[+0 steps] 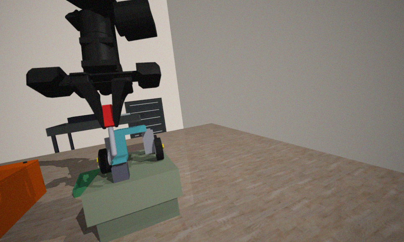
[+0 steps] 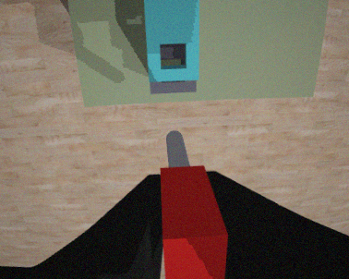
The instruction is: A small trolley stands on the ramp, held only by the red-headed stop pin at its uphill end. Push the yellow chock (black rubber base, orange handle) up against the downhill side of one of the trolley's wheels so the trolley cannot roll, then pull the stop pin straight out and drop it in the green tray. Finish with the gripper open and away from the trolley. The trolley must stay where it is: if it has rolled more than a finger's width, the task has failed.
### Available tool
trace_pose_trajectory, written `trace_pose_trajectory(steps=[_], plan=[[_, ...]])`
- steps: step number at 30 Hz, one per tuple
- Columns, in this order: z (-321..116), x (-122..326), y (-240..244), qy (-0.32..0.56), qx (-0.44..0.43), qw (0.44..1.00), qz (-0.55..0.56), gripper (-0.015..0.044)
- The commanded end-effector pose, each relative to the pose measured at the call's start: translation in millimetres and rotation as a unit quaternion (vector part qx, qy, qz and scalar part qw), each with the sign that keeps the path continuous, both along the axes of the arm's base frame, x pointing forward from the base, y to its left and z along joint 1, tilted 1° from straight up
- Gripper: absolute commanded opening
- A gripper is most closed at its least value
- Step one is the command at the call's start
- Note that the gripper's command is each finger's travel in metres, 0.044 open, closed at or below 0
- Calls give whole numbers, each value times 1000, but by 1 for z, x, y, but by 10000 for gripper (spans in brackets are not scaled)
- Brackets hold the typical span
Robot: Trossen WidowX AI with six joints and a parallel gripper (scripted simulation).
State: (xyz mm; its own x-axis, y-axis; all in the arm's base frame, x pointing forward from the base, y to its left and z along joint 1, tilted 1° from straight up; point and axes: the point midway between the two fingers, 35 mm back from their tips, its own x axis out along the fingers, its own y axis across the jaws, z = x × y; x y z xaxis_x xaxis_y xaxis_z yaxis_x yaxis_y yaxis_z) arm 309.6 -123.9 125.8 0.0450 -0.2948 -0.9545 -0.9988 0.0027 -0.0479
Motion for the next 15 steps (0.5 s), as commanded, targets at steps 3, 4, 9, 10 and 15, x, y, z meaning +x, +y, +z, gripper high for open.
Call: trace_pose_trajectory(steps=[3,4,9,10,15], plan=[[1,1,-7,0,0,1000,2,0],[1,0,-6,0,0,1000,2,0],[0,-16,-7,1,0,1000,2,0],[-1,-20,-7,1,0,1000,2,0],[-3,-37,-7,2,0,1000,2,0]])
